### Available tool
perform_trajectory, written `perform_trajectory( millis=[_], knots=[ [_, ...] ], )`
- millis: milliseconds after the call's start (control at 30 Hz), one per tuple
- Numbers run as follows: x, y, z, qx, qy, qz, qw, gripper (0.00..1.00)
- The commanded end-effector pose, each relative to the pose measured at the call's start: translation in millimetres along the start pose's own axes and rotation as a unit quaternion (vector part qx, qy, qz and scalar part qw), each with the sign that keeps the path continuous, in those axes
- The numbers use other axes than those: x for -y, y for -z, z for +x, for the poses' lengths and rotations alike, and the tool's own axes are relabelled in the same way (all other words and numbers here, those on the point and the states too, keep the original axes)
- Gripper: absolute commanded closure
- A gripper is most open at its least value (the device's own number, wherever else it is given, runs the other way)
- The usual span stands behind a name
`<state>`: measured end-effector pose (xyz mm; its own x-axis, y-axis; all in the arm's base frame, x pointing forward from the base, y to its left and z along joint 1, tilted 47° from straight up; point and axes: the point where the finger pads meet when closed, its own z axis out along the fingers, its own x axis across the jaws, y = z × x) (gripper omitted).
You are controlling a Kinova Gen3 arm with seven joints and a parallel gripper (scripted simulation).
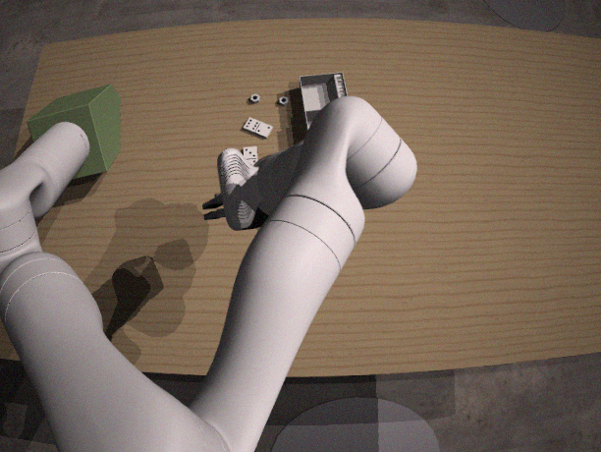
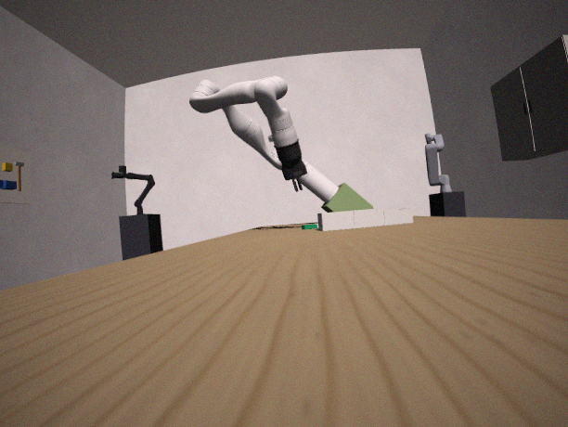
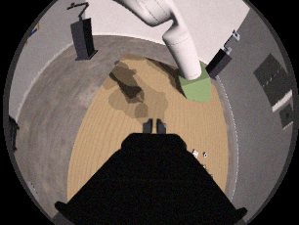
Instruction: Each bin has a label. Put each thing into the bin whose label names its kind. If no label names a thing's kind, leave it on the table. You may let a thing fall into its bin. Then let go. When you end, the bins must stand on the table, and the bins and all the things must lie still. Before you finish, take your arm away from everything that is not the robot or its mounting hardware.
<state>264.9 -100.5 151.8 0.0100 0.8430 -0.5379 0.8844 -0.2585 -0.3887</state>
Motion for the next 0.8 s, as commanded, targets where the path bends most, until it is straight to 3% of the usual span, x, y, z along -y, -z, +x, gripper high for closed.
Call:
perform_trajectory(
  millis=[0, 67, 133, 233, 300, 367, 433, 500, 567, 633, 700, 767],
  knots=[
    [-10, 11.2, 22, 0.029, 0.004, -0.027, 0.999, 0.69],
    [-11, 11.7, 23, 0.029, 0.004, -0.027, 0.999, 0.69],
    [-19, 19.1, 35, 0.049, -0.012, -0.055, 0.997, 0.69],
    [-20, 19.9, 36, 0.049, -0.012, -0.055, 0.997, 0.69],
    [-28, 27.5, 49, 0.066, -0.028, -0.085, 0.994, 0.69],
    [-29, 28.7, 51, 0.066, -0.028, -0.085, 0.994, 0.69],
    [-36, 36.2, 64, 0.08, -0.043, -0.116, 0.989, 0.69],
    [-38, 37.7, 67, 0.08, -0.043, -0.116, 0.989, 0.69],
    [-43, 45.3, 80, 0.091, -0.058, -0.149, 0.983, 0.69],
    [-45, 47.2, 84, 0.091, -0.058, -0.149, 0.983, 0.69],
    [-50, 54.7, 98, 0.099, -0.072, -0.183, 0.975, 0.69],
    [-51, 56.8, 102, 0.099, -0.072, -0.183, 0.975, 0.69]
  ],
)
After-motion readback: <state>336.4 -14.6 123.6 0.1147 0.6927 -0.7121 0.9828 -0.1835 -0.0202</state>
